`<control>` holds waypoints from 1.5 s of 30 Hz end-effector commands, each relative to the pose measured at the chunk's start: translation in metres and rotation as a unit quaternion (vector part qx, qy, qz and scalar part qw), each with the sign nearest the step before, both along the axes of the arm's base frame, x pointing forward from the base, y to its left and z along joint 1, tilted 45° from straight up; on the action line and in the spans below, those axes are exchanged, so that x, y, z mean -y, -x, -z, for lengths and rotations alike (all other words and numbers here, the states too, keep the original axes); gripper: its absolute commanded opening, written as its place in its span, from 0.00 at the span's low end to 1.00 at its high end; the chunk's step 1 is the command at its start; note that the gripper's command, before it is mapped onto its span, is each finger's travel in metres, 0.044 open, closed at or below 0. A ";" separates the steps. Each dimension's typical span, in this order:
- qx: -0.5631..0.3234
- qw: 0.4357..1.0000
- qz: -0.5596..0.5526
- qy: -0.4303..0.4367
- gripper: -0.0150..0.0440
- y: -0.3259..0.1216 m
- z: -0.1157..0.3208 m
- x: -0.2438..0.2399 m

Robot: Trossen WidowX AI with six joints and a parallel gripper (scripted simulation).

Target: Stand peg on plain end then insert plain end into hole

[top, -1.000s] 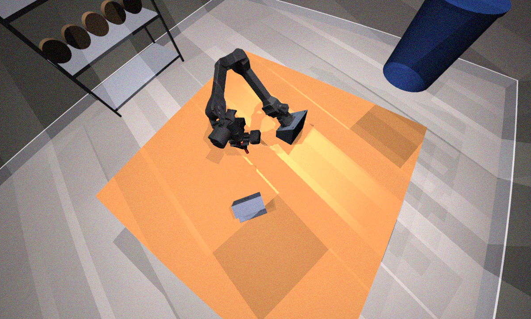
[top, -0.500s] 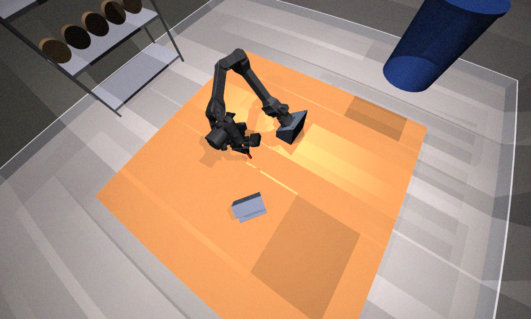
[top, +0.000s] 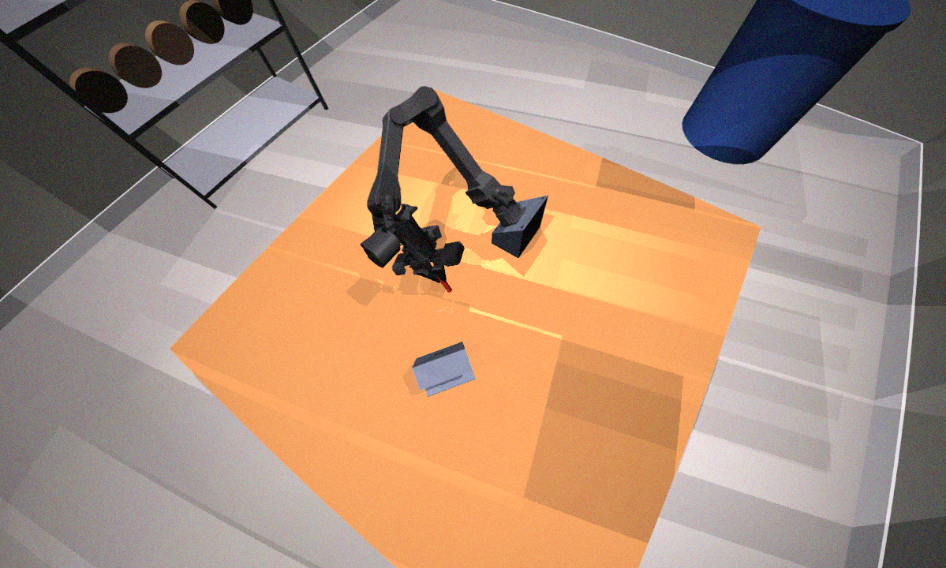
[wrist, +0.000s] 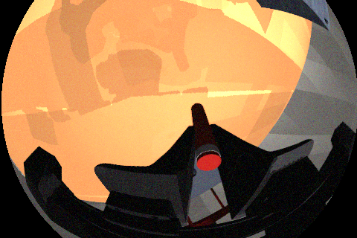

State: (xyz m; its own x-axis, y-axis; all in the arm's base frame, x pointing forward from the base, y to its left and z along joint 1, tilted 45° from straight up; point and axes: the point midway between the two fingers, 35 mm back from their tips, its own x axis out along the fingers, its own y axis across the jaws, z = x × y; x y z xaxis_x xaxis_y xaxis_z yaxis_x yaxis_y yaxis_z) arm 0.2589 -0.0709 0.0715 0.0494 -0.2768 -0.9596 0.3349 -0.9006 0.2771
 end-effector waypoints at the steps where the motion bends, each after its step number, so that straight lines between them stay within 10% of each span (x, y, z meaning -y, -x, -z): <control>1: 0.008 1.000 -0.003 -0.016 0.25 -0.002 0.004 -0.001; 45: 0.185 0.967 -0.074 -0.158 0.25 -0.050 0.006 0.006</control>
State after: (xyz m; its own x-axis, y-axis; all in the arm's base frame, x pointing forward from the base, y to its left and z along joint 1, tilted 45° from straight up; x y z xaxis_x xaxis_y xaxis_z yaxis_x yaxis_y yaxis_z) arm 0.3081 -0.0768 0.0654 0.4056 0.0461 -0.9129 0.3888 -0.9126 0.1266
